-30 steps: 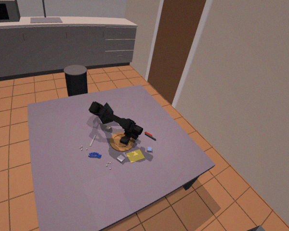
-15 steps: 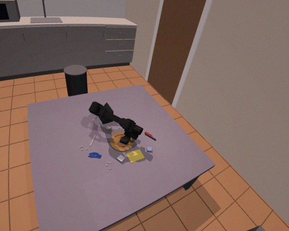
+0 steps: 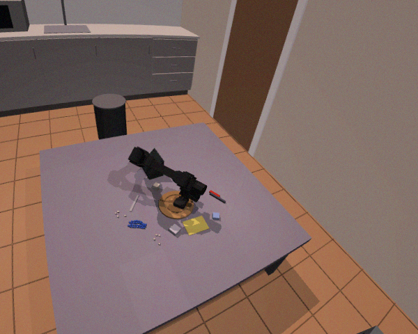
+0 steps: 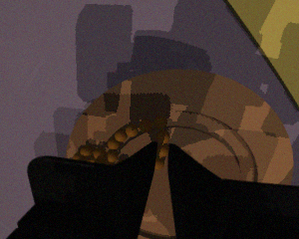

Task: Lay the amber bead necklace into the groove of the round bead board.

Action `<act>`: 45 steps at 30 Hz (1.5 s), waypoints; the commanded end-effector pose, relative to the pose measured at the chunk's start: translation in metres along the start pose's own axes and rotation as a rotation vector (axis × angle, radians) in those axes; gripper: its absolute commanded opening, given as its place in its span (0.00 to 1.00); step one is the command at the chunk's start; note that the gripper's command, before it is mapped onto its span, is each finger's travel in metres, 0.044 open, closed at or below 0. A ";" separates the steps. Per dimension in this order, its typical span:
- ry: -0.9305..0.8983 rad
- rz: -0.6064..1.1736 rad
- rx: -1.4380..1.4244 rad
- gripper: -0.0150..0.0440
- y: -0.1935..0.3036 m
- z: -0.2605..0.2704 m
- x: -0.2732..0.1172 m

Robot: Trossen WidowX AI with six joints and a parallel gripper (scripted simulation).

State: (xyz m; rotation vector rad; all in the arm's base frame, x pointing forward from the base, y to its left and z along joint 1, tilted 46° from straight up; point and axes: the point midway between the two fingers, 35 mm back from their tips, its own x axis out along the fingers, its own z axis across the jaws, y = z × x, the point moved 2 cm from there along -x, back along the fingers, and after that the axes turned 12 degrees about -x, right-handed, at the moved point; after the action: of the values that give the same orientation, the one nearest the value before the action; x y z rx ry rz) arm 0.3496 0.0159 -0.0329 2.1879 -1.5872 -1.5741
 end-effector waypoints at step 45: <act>0.003 0.003 -0.007 0.25 -0.019 -0.024 0.002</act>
State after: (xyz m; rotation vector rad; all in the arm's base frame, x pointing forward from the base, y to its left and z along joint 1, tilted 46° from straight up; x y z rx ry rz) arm 0.3806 0.0157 -0.0299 2.1941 -1.5827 -1.5728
